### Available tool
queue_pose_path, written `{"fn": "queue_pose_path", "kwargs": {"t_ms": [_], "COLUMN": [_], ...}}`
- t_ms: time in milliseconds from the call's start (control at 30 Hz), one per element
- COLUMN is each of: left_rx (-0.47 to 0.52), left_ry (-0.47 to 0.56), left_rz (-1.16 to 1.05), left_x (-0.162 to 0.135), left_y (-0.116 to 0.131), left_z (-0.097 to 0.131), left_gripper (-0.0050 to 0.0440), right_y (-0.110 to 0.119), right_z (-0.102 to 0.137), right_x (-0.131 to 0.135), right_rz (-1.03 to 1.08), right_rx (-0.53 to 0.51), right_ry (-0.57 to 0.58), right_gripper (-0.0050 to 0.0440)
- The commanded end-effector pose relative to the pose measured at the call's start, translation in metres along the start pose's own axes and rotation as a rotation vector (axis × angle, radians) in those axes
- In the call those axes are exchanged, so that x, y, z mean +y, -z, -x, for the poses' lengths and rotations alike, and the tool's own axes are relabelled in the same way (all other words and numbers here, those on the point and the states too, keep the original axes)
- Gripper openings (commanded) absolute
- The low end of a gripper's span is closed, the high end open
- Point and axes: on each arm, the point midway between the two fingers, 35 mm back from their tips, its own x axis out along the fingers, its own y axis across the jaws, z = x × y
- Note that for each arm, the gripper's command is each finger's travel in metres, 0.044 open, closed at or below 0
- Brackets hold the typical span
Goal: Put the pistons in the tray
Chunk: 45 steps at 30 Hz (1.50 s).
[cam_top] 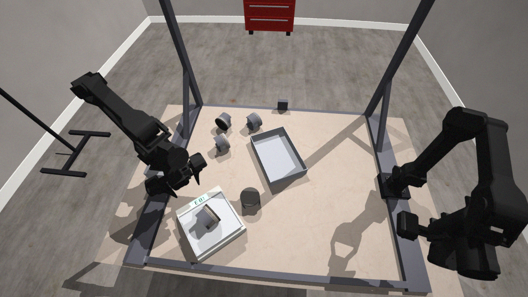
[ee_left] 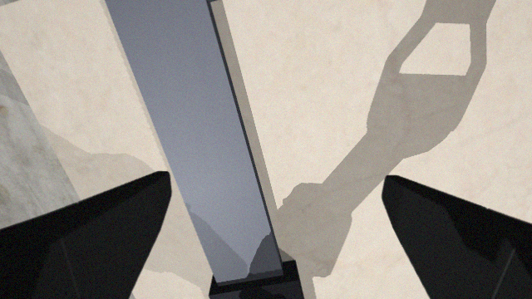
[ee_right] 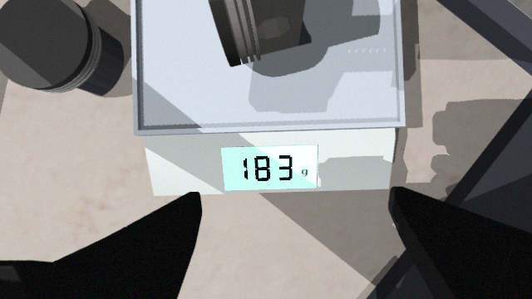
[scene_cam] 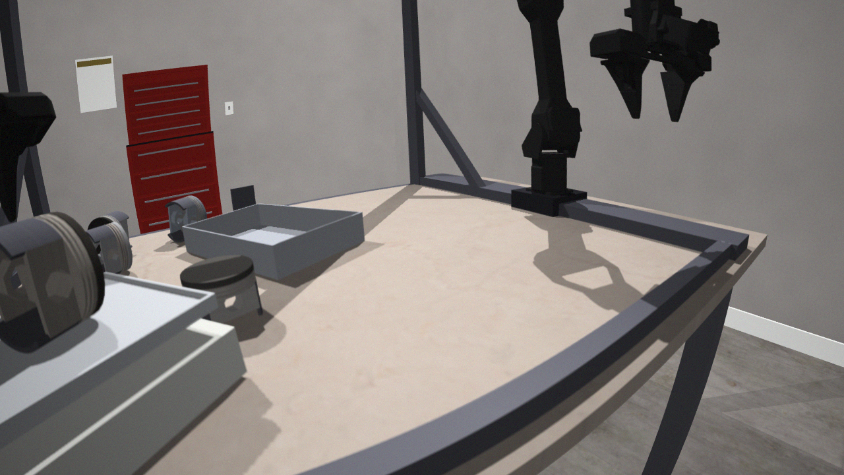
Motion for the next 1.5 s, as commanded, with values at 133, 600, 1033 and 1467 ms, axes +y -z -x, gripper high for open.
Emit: {"fn": "queue_pose_path", "kwargs": {"t_ms": [133, 600, 1033, 1467], "left_rx": [-0.018, -0.018, -0.018, -0.018], "left_ry": [0.001, 0.001, 0.001, 0.001], "left_rz": [-0.002, -0.002, -0.002, -0.002], "left_x": [0.0002, 0.0002, 0.0002, 0.0002], "left_y": [-0.0039, -0.0039, -0.0039, -0.0039], "left_z": [0.0047, 0.0047, 0.0047, 0.0047], "left_gripper": [0.04, 0.04, 0.04, 0.04], "right_y": [0.0108, 0.0035, 0.0046, 0.0038], "right_z": [0.004, 0.0054, 0.0041, 0.0043], "right_x": [0.001, 0.0028, 0.0021, 0.0023], "right_rz": [-0.001, 0.002, 0.002, 0.002], "right_rx": [-0.036, -0.042, -0.037, -0.038], "right_ry": [-0.002, -0.012, -0.009, -0.01], "right_gripper": [0.0378, 0.0378, 0.0378, 0.0378]}}
